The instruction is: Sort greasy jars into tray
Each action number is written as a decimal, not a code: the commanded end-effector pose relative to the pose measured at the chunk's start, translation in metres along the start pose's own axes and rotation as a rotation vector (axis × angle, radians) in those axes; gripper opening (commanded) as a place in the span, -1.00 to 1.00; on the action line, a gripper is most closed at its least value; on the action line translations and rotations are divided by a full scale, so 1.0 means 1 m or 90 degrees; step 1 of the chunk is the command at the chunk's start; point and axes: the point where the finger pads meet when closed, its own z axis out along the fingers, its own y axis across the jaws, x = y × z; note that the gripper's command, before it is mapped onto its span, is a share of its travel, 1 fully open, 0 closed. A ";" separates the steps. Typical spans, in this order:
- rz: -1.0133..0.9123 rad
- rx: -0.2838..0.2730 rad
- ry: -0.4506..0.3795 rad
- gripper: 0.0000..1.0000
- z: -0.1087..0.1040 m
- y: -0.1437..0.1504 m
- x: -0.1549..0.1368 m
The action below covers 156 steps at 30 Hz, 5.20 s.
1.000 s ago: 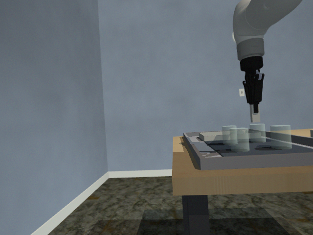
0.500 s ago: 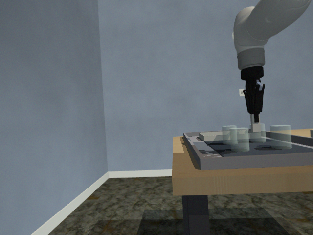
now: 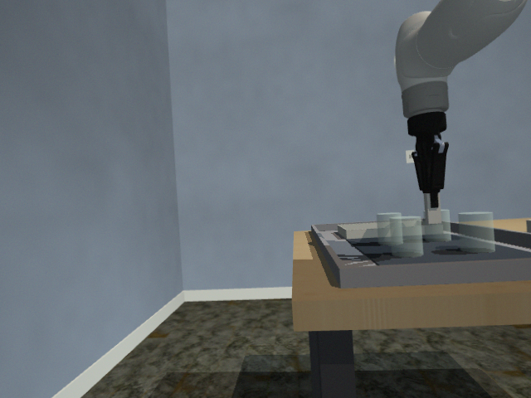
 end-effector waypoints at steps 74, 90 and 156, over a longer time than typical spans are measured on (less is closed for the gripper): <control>0.000 0.000 0.000 -1.00 0.000 0.000 -0.009; 0.000 0.000 0.000 -1.00 0.000 0.000 -0.011; 0.000 0.000 0.000 -1.00 -0.003 0.000 -0.018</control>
